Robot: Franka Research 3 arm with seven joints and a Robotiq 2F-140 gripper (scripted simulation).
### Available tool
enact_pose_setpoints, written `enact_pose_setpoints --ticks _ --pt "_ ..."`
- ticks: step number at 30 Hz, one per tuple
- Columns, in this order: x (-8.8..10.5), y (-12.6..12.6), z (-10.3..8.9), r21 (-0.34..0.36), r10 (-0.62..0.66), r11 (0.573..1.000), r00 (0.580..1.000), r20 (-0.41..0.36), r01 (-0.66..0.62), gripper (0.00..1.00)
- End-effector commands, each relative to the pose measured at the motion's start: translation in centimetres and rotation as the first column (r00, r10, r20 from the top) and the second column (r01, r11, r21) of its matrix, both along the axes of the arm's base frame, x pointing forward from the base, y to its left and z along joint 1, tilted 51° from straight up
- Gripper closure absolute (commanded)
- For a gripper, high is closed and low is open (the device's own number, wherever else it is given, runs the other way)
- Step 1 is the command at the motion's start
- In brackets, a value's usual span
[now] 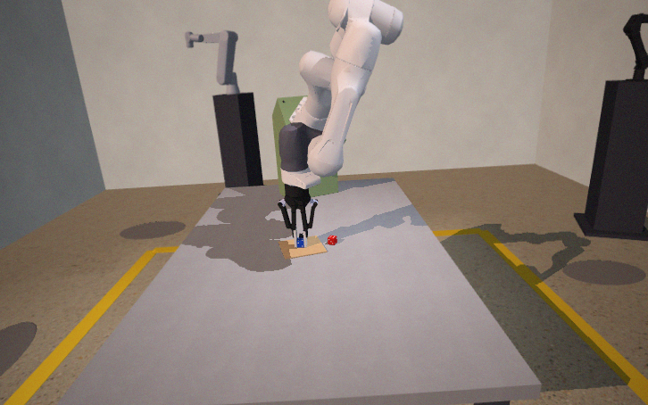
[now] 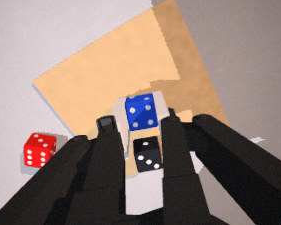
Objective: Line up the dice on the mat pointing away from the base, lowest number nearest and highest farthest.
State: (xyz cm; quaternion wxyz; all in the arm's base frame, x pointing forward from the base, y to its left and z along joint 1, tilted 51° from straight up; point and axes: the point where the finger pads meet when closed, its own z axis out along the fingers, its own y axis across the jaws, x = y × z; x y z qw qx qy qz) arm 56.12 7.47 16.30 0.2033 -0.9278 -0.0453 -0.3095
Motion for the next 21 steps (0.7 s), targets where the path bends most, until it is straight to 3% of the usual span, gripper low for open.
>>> enact_pose_setpoints --ticks 1,14,21 --pt "0.08 0.16 -0.05 0.015 0.008 1.000 0.988 0.157 -0.010 0.87" --pt "0.08 0.16 -0.05 0.015 0.008 1.000 0.988 0.157 -0.010 0.87" --pt "0.08 0.16 -0.05 0.015 0.008 1.000 0.988 0.157 -0.010 0.80"
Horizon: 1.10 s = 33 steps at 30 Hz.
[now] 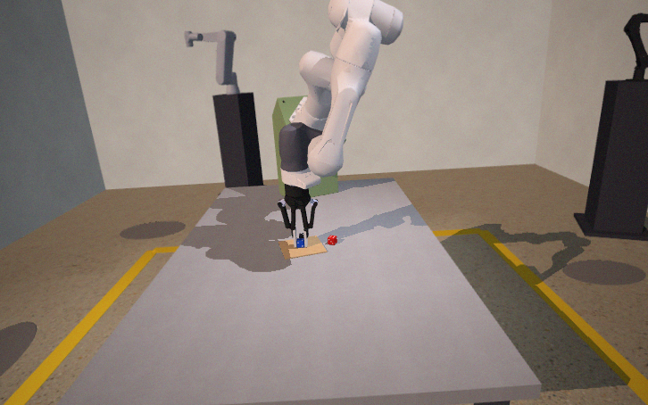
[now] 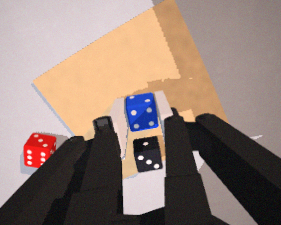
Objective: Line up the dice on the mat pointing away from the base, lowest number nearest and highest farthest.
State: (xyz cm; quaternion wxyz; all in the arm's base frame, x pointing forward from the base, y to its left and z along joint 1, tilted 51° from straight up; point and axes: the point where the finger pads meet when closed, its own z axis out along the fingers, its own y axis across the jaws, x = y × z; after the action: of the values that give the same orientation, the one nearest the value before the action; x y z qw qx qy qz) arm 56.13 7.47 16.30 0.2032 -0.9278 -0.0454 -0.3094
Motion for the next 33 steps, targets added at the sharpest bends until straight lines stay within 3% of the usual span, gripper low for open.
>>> enact_pose_setpoints --ticks 1,6,20,27,33 --pt "0.1 0.2 0.0 0.015 0.008 1.000 0.988 0.157 -0.010 0.80" --pt "0.1 0.2 0.0 0.015 0.008 1.000 0.988 0.157 -0.010 0.75" --pt "0.0 0.1 0.1 0.015 0.008 1.000 0.988 0.157 -0.010 0.75" --pt "-0.8 -0.4 0.8 0.015 0.008 1.000 0.988 0.157 -0.010 0.75" --pt "-2.6 -1.5 2.5 0.015 0.008 1.000 0.988 0.157 -0.010 0.75"
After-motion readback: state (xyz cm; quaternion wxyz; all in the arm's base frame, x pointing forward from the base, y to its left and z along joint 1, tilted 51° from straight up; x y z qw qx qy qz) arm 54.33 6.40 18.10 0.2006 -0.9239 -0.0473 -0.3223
